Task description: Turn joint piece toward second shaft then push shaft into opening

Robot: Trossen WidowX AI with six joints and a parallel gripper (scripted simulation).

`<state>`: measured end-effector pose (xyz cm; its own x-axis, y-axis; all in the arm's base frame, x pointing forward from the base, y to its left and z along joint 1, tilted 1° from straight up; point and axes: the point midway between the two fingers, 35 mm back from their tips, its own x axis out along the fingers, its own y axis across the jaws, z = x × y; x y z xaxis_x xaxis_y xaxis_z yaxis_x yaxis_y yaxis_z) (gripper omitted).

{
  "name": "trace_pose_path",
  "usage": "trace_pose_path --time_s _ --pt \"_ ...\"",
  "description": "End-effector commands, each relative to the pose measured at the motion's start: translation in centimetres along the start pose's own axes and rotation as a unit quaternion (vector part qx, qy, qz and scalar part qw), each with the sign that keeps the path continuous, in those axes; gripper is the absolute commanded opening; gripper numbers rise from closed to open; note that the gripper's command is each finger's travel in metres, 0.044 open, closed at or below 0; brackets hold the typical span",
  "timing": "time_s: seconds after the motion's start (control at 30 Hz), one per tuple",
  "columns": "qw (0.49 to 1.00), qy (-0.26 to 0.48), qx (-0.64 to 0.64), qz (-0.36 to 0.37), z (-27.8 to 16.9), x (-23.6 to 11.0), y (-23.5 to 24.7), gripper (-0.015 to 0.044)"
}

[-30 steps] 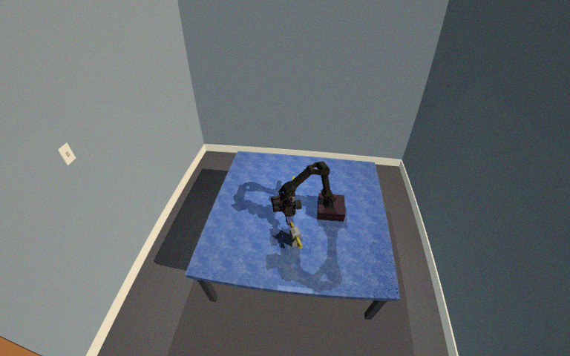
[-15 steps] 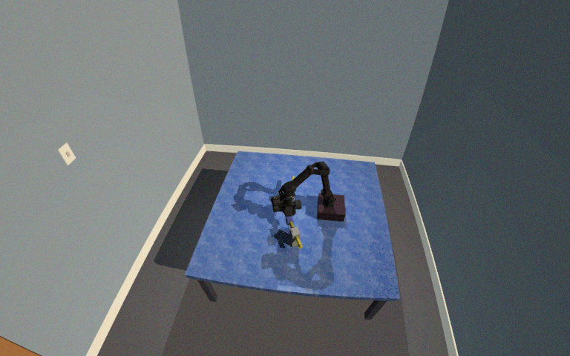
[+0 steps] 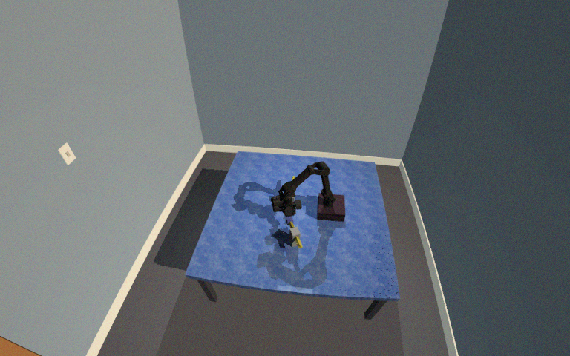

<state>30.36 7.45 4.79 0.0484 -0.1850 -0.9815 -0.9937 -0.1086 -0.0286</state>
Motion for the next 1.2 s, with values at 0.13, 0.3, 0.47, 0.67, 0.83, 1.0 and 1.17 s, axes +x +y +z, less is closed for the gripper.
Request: trace_pose_path --time_s 0.13,0.3,0.47,0.67,0.83,1.0,1.17 --pt "1.0 0.0 -0.003 0.0 0.01 0.06 -0.01 0.0182" --pt "1.0 0.0 0.0 0.0 0.0 0.0 0.0 0.0156" --pt "1.0 0.0 0.0 0.0 0.0 0.0 0.0 0.0147" --pt "1.0 0.0 0.0 0.0 0.0 0.0 0.0 0.0016" --pt "1.0 0.0 0.0 0.0 0.0 0.0 0.0 0.0" --pt "1.0 -0.023 0.015 0.003 -0.03 0.25 0.15 0.0" --pt "0.997 -0.062 0.039 0.006 -0.08 0.65 0.37 0.0"
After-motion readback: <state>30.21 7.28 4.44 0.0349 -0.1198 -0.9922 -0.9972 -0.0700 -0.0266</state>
